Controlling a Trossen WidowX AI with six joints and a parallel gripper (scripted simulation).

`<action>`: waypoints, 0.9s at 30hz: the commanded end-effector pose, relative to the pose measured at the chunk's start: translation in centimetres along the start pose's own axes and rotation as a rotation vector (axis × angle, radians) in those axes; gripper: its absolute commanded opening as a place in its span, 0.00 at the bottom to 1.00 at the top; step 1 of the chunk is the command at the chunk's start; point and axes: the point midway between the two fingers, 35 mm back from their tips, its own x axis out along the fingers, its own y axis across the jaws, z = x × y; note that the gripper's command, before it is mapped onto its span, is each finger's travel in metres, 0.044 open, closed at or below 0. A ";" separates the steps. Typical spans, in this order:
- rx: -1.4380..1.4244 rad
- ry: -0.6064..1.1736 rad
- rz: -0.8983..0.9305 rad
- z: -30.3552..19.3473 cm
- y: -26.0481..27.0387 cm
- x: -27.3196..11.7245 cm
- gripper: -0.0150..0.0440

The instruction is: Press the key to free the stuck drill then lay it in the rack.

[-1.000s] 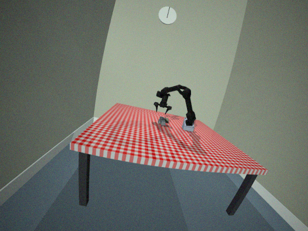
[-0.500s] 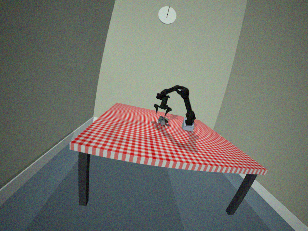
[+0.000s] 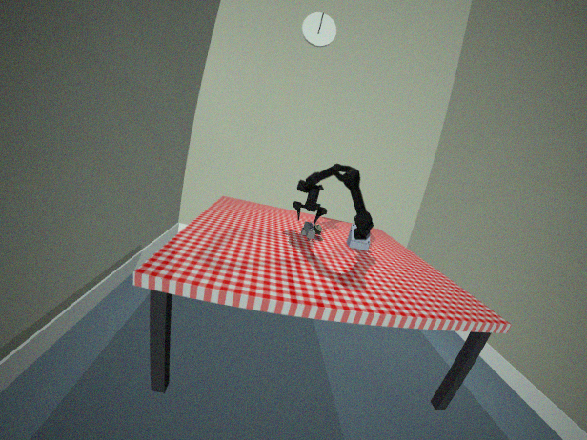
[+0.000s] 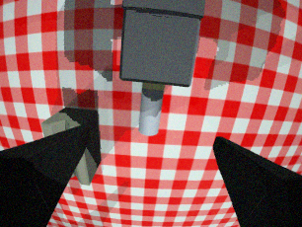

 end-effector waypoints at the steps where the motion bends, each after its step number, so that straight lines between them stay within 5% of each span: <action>1: 0.008 -0.009 0.004 0.3 0.2 0.9 1.00; 25: 0.008 -0.013 0.004 1.3 0.3 3.9 1.00; 27: -0.001 -0.005 0.001 1.2 0.1 3.6 0.91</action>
